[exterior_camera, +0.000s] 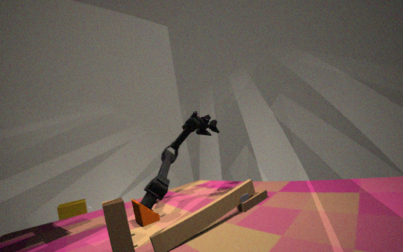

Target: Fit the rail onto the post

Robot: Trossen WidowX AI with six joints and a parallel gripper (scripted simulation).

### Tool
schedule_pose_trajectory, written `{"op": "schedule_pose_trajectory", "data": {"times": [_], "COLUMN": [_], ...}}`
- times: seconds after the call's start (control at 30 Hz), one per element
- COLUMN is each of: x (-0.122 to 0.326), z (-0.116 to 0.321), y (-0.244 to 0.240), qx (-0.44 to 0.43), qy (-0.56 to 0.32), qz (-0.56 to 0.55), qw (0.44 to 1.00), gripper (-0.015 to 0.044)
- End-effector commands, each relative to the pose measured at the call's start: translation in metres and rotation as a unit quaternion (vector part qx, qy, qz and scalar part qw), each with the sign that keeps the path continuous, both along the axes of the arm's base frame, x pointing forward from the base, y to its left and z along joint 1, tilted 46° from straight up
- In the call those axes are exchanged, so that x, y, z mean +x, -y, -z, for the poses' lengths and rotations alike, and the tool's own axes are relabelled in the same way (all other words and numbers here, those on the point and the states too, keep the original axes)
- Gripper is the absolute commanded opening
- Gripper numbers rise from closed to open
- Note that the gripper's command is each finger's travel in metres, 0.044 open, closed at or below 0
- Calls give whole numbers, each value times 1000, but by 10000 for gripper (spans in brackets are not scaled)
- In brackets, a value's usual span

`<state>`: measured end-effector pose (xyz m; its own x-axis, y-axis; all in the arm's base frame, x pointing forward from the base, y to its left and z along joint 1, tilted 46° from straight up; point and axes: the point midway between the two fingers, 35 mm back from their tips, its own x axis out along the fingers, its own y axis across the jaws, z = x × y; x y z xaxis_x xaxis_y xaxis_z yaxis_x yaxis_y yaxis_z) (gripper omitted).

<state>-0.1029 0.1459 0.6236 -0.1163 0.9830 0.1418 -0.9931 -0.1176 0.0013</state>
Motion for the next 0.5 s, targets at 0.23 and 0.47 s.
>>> {"op": "schedule_pose_trajectory", "data": {"times": [0.23,0.47], "x": [88,194], "z": [-25,-27], "y": [1,3], "qx": [66,124], "qy": [2,-17], "qz": [25,75], "qw": [997,989], "gripper": [440,440]}}
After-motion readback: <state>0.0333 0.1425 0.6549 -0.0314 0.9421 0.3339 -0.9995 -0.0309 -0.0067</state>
